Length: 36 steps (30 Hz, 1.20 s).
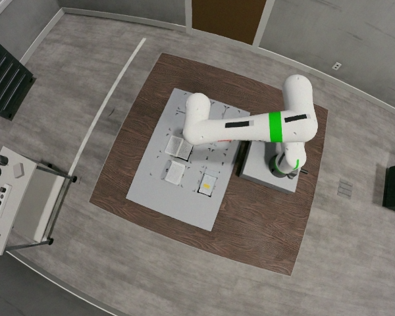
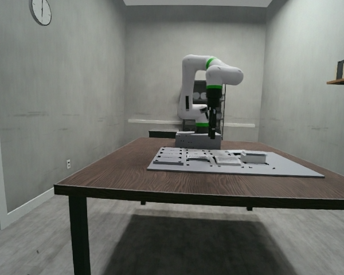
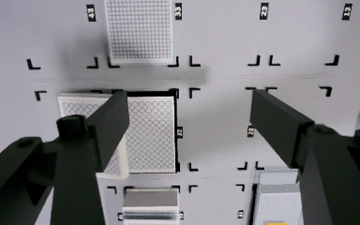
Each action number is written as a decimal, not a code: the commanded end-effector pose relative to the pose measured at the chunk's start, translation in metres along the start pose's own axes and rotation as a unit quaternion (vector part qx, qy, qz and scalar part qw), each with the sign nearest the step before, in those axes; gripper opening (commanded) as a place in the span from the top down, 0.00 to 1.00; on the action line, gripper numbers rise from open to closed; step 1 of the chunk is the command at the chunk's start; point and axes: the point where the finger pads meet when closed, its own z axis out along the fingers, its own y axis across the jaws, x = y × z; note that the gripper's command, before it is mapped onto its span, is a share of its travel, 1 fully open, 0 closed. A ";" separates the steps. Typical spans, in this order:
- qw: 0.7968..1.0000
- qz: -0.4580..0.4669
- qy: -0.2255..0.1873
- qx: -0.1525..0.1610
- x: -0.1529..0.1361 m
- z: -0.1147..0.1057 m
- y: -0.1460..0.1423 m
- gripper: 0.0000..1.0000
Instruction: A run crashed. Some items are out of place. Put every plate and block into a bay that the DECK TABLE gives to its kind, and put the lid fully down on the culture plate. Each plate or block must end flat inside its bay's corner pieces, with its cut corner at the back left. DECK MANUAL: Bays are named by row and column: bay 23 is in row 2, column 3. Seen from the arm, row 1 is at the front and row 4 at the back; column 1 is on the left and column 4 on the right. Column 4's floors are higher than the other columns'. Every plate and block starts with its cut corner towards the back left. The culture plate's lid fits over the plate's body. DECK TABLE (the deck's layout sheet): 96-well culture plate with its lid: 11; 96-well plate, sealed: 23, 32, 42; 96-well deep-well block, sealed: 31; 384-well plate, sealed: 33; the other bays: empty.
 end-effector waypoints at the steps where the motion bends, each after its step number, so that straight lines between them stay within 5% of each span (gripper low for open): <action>1: 1.000 0.001 0.001 0.001 0.000 0.000 -0.001 0.30; 12: 1.000 0.001 0.001 0.001 0.000 0.000 -0.001 0.30; 13: 1.000 0.001 0.001 0.001 -0.003 0.000 0.002 0.00; 36: 1.000 0.001 0.000 0.001 -0.068 0.001 0.055 0.00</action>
